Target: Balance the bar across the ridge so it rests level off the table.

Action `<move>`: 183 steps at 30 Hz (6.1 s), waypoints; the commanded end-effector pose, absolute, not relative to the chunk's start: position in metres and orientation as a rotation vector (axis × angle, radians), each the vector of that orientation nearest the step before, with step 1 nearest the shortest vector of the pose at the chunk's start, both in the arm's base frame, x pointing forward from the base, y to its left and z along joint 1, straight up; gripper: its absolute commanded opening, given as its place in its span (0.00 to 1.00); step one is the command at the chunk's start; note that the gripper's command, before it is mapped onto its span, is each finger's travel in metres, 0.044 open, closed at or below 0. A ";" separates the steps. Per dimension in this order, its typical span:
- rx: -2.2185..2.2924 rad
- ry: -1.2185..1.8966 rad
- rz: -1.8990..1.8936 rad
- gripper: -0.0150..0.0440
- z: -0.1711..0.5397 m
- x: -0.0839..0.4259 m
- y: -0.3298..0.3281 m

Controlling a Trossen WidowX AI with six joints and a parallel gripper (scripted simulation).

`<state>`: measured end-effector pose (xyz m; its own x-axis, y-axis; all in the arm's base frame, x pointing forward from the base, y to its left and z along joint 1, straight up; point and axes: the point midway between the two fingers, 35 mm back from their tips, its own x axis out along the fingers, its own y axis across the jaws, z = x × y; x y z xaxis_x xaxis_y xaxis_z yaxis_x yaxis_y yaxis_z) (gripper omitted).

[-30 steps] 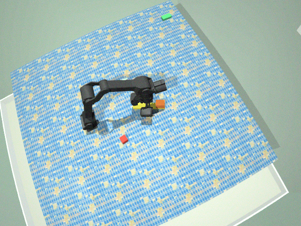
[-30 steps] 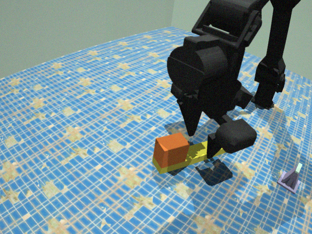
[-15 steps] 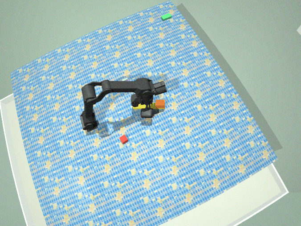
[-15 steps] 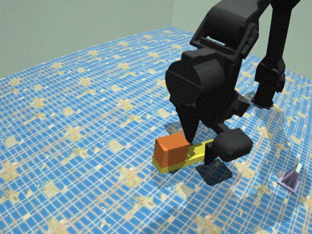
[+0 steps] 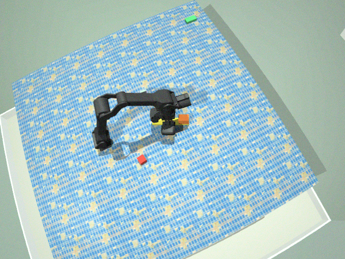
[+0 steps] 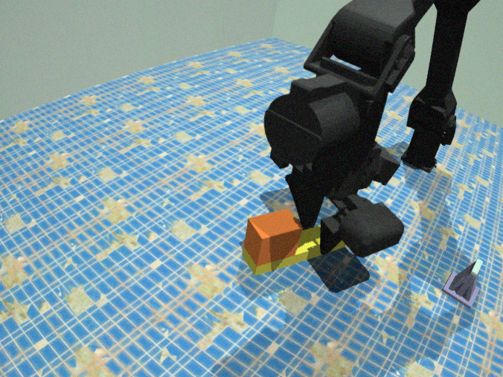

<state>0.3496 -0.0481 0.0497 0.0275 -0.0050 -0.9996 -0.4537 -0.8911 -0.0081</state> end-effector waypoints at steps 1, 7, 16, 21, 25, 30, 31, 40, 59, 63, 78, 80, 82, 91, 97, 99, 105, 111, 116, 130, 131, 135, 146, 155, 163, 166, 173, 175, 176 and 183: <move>-1.987 0.470 1.930 0.45 0.050 0.350 -0.048; -1.987 0.470 1.930 0.32 0.051 0.350 -0.048; -1.988 0.468 1.930 0.25 0.074 0.352 -0.048; -1.988 0.467 1.930 0.25 0.087 0.353 -0.048; -1.988 0.467 1.930 0.25 0.098 0.353 -0.048; -1.989 0.466 1.930 0.25 0.111 0.352 -0.048; -1.989 0.466 1.930 0.25 0.113 0.352 -0.048; -1.990 0.464 1.930 0.25 0.137 0.349 -0.048; -1.841 0.649 1.788 0.25 0.147 0.344 -0.002; -1.786 0.710 1.736 0.25 0.147 0.341 0.014; -1.575 0.914 1.538 0.25 0.147 0.327 0.071; -1.546 0.939 1.510 0.25 0.147 0.325 0.079; -1.517 0.963 1.483 0.25 0.147 0.322 0.086; -1.384 1.066 1.359 0.25 0.147 0.310 0.119; -1.294 1.128 1.274 0.25 0.147 0.302 0.140; -1.263 1.148 1.246 0.25 0.147 0.299 0.147; -1.171 1.204 1.160 0.25 0.147 0.292 0.168; -1.121 1.233 1.113 0.25 0.146 0.290 0.180; -1.121 1.233 1.113 0.25 0.140 0.291 0.181; -1.120 1.233 1.111 0.25 0.118 0.293 0.181; -1.120 1.234 1.111 0.25 0.116 0.293 0.181; -1.119 1.234 1.111 0.25 0.109 0.294 0.181; -1.119 1.234 1.110 0.25 0.104 0.294 0.180; -1.119 1.234 1.110 0.25 0.104 0.294 0.180; -1.119 1.234 1.110 0.25 0.103 0.294 0.180; -1.119 1.234 1.110 0.25 0.103 0.294 0.180; -1.119 1.234 1.110 0.25 0.102 0.294 0.180; -1.119 1.234 1.110 0.25 0.102 0.294 0.180; -1.119 1.234 1.110 0.25 0.102 0.294 0.180; -1.119 1.234 1.110 0.25 0.101 0.294 0.180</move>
<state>0.2939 0.1800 0.1016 0.0235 0.0137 -0.9996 -0.9923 0.1219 -0.0216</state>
